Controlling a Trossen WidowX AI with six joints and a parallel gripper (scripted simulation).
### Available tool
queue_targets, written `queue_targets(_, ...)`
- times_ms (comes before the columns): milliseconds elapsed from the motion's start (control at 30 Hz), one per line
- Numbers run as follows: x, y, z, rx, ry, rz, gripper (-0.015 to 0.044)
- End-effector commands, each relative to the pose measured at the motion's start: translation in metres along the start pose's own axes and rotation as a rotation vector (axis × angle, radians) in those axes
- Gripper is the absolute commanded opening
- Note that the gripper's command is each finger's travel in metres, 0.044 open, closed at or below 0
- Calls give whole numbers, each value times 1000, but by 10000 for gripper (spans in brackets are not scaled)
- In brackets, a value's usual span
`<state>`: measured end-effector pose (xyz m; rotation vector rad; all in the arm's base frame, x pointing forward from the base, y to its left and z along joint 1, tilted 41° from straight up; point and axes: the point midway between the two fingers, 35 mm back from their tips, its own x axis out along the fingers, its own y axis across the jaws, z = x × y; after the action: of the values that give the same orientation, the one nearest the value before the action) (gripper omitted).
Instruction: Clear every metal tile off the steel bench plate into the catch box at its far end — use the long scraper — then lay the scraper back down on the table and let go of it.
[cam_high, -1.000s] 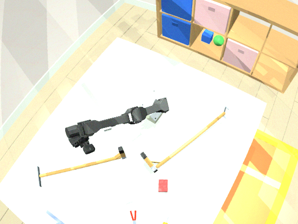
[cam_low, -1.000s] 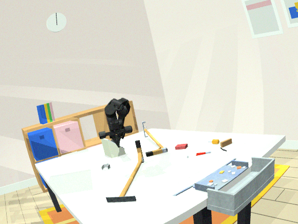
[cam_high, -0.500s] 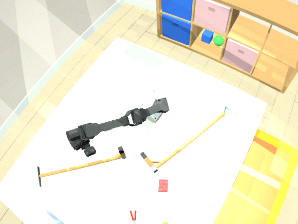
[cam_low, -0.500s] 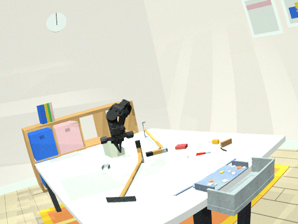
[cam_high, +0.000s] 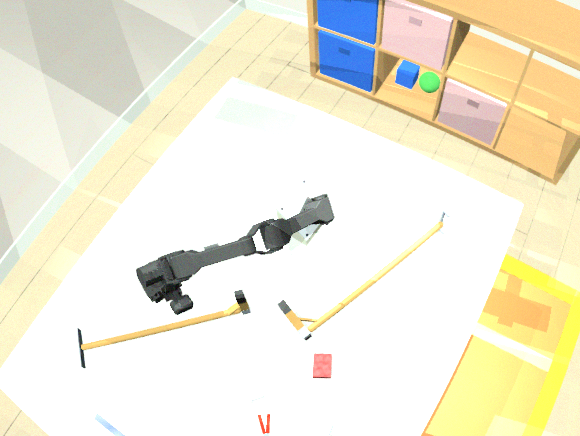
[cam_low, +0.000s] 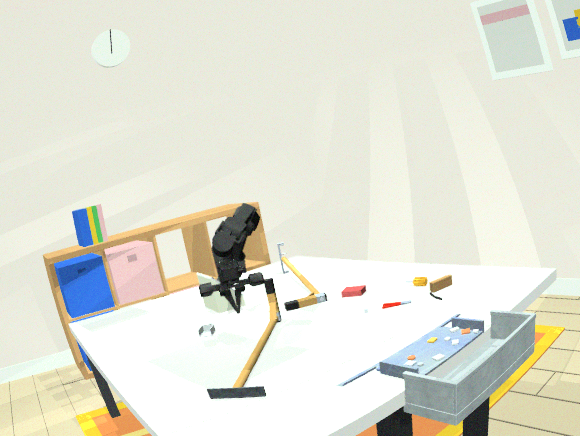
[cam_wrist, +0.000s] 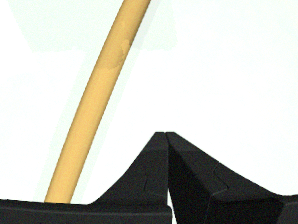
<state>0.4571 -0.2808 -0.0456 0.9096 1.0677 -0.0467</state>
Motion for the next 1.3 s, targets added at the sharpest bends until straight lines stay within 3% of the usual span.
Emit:
queue_targets(0, 9, -2, -5, 11, 3, -3, 0)
queue_targets(1267, 80, 1, -47, 13, 3, 4, 0)
